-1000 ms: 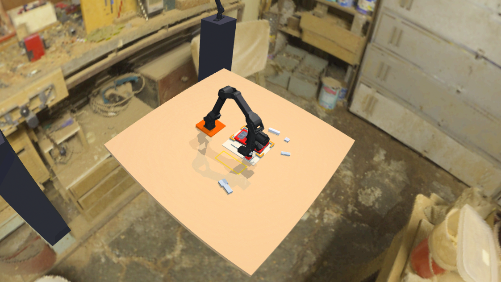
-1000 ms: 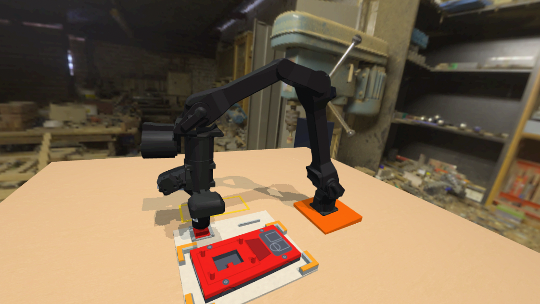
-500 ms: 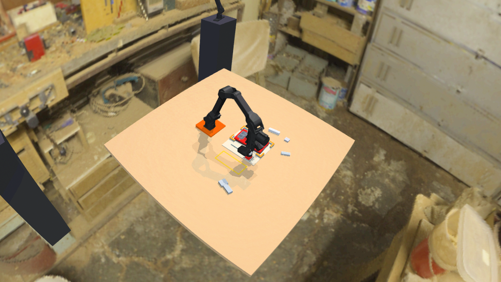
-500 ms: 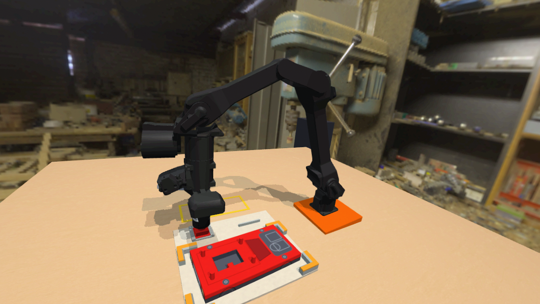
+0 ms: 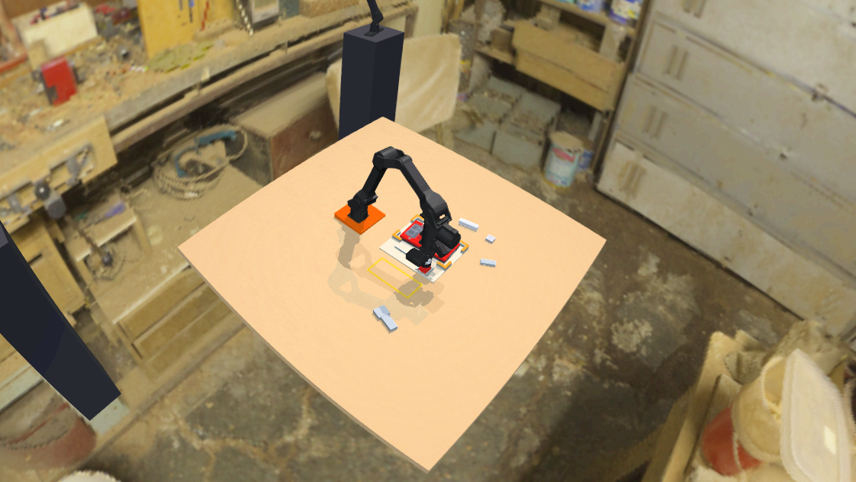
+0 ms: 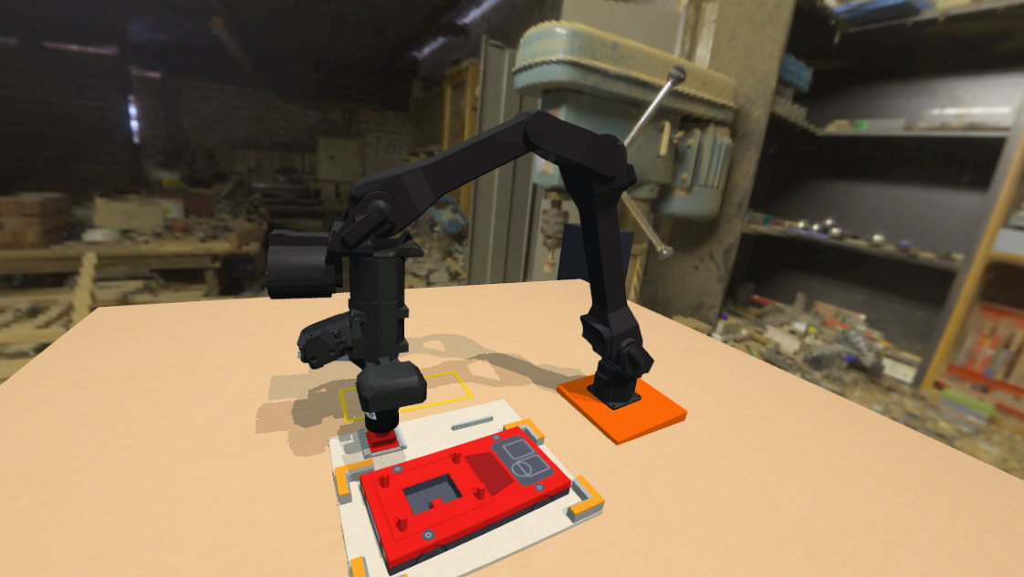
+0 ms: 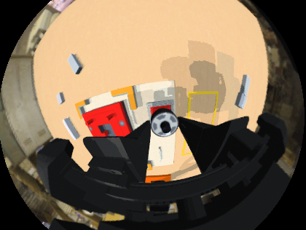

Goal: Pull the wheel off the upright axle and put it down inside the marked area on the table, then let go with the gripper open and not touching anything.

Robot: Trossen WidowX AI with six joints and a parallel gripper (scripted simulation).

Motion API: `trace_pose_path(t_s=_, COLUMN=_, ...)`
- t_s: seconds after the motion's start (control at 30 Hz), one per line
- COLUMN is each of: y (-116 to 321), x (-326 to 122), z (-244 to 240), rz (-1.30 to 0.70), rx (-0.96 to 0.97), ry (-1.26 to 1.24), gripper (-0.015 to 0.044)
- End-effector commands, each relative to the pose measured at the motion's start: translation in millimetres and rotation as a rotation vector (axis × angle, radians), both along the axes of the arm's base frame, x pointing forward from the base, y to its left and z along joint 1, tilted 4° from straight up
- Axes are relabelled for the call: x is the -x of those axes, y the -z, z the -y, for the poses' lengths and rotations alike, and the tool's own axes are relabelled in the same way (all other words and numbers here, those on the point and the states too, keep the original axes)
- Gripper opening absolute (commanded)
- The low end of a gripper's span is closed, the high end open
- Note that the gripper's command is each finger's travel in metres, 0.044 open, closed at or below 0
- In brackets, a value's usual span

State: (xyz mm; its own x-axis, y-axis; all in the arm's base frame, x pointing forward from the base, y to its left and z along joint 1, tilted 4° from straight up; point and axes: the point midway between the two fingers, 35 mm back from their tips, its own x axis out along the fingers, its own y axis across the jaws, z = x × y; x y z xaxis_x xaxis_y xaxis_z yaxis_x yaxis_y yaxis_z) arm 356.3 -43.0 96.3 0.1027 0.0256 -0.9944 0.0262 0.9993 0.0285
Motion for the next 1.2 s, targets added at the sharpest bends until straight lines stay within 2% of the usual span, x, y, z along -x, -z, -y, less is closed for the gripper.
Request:
trace_pose_path(t_s=0.0, y=-4.3, x=-0.4, z=0.3, rz=0.003, rx=0.001, ry=0.0, gripper=0.0)
trace_pose_path(t_s=1.17, y=-15.8, x=0.5, z=0.6, rz=0.0, rx=0.002, ry=-0.001, gripper=0.0)
